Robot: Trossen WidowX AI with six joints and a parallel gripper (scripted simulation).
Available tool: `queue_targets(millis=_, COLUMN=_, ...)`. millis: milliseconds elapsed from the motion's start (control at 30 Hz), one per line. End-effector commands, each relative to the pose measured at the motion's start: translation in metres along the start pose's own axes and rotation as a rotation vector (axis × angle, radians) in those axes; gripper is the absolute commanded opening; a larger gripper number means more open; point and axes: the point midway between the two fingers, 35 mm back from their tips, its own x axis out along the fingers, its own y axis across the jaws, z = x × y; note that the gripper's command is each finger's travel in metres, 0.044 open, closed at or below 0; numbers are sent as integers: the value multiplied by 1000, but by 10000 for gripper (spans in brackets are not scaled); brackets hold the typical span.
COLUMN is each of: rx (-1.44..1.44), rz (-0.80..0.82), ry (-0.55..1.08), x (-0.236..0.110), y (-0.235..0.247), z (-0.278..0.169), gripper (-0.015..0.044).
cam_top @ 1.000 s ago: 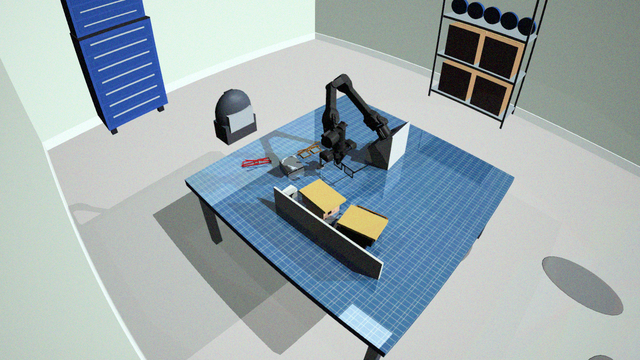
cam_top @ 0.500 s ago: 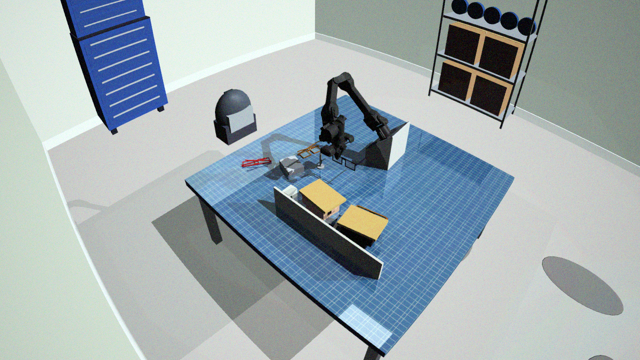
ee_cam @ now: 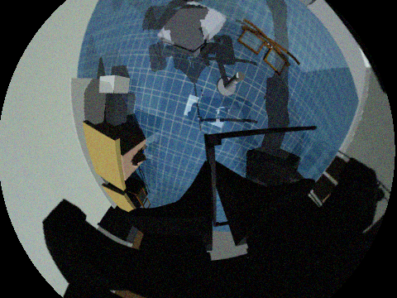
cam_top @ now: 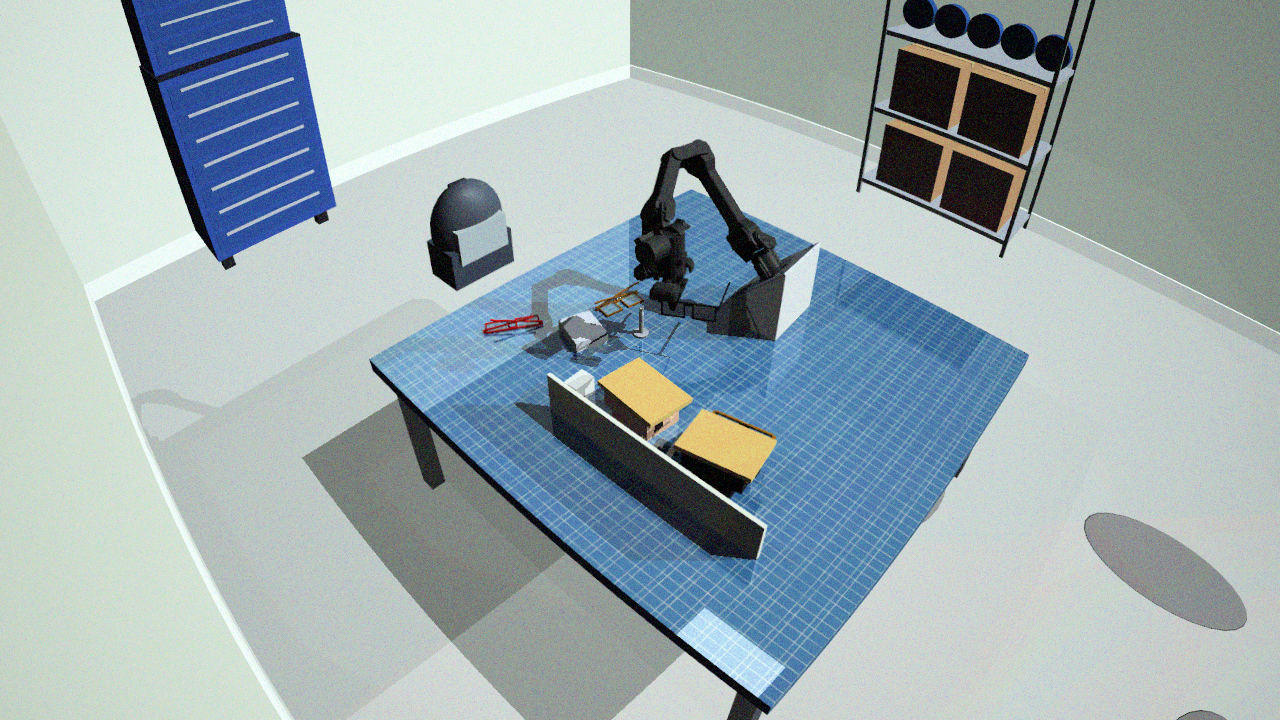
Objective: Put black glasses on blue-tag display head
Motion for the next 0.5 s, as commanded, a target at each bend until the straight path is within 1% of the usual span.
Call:
queue_targets(millis=0, rx=-97, rz=18, ry=11, x=-2, y=-5, z=1, gripper=0)
queue_targets(millis=467, rx=-490, rz=108, ry=11, x=-14, y=-22, z=8, gripper=0)
